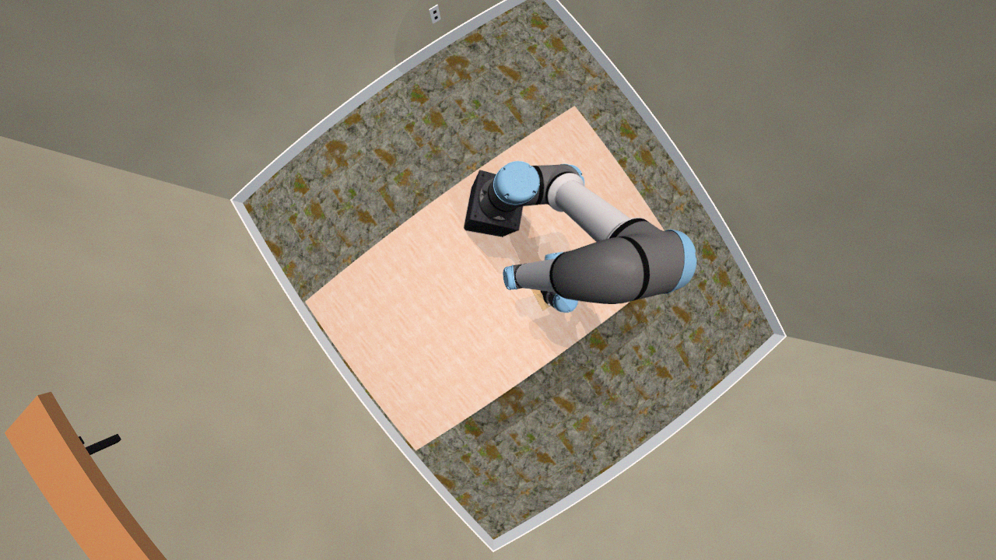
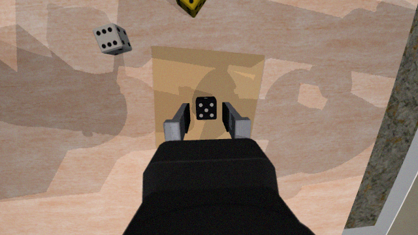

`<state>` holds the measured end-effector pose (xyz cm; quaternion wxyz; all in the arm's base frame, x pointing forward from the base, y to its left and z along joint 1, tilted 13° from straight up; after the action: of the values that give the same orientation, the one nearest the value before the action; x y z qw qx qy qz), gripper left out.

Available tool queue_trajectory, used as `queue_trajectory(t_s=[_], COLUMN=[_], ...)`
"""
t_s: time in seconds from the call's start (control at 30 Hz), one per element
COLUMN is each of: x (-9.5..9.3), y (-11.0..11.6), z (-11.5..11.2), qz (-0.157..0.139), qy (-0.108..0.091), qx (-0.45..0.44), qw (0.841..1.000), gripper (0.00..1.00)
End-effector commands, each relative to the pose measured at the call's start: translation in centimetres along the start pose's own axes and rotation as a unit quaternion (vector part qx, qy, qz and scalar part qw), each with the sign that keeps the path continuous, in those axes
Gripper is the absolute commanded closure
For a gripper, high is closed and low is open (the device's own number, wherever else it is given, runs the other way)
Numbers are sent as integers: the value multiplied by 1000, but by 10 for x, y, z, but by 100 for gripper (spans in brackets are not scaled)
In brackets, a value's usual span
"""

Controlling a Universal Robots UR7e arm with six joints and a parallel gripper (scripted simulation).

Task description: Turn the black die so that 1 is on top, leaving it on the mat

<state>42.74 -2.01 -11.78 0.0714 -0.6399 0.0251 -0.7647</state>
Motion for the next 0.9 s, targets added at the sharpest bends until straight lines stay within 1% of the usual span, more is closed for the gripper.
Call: queue_trajectory(t_s=[0.0, 0.7, 0.87], x=[0, 1, 7], y=[0, 0, 0], z=[0, 0, 0], qz=[0, 0, 0], qy=[1, 1, 1], qx=[0, 0, 0], qw=[1000, 1000, 1000], gripper=[21, 21, 21])
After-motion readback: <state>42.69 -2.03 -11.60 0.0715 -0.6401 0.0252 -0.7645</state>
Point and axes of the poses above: the point where the finger pads meet when closed, its own x axis back along the fingers, its own z axis across the jaws, y = z × x, the point moved 2 cm from there along x, back along the fingers, and after that the axes turned 10 degrees about x, right-handed, at the moved point
